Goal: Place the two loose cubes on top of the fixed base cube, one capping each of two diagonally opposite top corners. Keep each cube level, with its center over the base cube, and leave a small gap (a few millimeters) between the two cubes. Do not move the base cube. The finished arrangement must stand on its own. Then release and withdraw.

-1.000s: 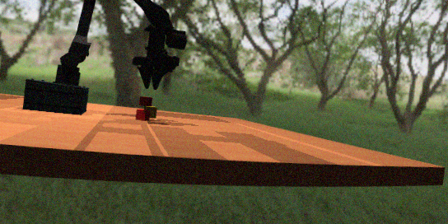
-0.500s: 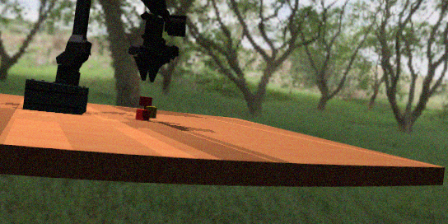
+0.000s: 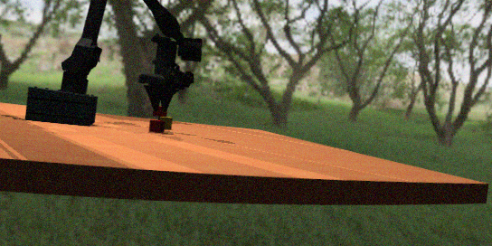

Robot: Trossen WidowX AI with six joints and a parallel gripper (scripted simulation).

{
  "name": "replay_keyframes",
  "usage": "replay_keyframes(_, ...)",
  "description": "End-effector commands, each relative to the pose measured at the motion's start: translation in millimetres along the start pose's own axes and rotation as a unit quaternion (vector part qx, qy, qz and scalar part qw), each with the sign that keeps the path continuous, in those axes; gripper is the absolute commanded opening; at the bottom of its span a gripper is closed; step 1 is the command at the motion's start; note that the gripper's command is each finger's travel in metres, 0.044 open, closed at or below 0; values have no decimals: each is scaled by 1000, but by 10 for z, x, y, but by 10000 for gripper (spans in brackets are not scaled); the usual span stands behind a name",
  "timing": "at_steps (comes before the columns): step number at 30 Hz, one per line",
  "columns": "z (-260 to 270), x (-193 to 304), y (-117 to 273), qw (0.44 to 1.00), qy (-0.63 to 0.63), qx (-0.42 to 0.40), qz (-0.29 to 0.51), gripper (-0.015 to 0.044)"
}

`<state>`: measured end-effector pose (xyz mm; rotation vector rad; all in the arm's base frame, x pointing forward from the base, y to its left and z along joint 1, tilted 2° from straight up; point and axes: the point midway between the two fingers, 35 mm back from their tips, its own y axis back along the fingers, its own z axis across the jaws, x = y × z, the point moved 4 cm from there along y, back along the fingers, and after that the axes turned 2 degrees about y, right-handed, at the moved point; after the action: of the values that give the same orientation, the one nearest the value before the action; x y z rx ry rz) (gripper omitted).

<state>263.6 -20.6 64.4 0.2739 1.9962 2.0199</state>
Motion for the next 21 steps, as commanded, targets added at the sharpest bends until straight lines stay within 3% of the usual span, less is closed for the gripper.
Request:
replay_keyframes(1, -5, 30, -115, 1000, 2, 0, 6, 265)
replay_keyframes(21, -6, 33, -401, 1000, 2, 0, 6, 265)
